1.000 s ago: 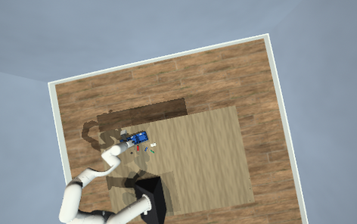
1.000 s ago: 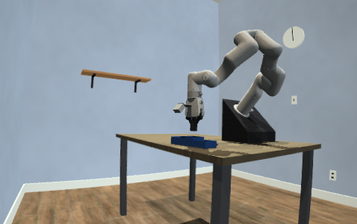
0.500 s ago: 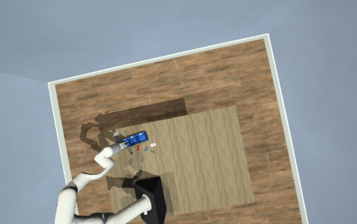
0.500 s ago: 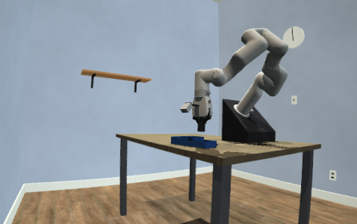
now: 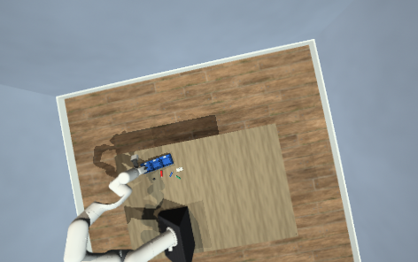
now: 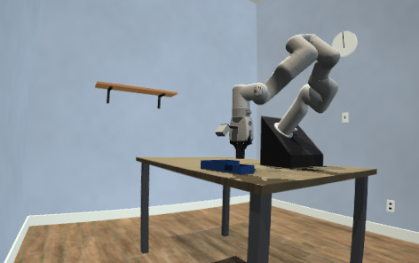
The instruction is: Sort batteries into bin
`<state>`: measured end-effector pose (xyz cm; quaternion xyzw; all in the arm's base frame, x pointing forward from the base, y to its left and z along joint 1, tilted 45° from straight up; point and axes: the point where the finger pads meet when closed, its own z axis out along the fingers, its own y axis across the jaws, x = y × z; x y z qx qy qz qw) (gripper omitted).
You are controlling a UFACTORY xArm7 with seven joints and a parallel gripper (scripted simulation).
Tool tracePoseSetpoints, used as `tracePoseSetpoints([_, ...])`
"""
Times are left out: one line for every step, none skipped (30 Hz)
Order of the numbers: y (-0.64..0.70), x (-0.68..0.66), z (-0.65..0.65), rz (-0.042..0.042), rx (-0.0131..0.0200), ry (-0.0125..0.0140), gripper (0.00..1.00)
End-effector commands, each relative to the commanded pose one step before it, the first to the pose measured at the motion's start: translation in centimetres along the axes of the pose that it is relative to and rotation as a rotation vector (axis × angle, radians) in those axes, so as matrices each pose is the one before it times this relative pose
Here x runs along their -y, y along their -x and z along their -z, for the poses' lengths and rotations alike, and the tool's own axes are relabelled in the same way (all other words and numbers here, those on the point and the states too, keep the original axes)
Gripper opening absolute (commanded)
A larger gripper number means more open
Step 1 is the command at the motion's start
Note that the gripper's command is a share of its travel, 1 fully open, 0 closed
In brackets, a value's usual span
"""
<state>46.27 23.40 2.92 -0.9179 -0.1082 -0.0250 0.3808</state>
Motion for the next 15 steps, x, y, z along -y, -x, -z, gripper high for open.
tracePoseSetpoints([-0.238, -0.067, -0.803, 0.00042, -0.00571, 0.00182, 0.07])
tracePoseSetpoints([0.001, 0.0, -0.267, 0.0, 0.00001, 0.0, 0.07])
tracePoseSetpoints([0.001, 0.0, -0.267, 0.0, 0.00001, 0.0, 0.07])
tracePoseSetpoints([0.001, 0.0, -0.267, 0.0, 0.00001, 0.0, 0.07])
tracePoseSetpoints([0.0, 0.0, 0.0, 0.0, 0.0, 0.0, 0.07])
tracePoseSetpoints([0.0, 0.0, 0.0, 0.0, 0.0, 0.0, 0.07])
tracePoseSetpoints([0.0, 0.0, -0.267, 0.0, 0.00001, 0.0, 0.07])
tracePoseSetpoints([0.001, 0.0, -0.267, 0.0, 0.00001, 0.0, 0.07])
tracePoseSetpoints([0.001, 0.0, -0.267, 0.0, 0.00001, 0.0, 0.07])
tracePoseSetpoints([0.001, 0.0, -0.267, 0.0, 0.00001, 0.0, 0.07])
tracePoseSetpoints([0.001, 0.0, -0.267, 0.0, 0.00001, 0.0, 0.07])
tracePoseSetpoints([0.001, 0.0, -0.267, 0.0, 0.00001, 0.0, 0.07])
tracePoseSetpoints([0.001, 0.0, -0.267, 0.0, 0.00001, 0.0, 0.07])
tracePoseSetpoints([0.001, 0.0, -0.267, 0.0, 0.00001, 0.0, 0.07])
tracePoseSetpoints([0.001, 0.0, -0.267, 0.0, 0.00001, 0.0, 0.07])
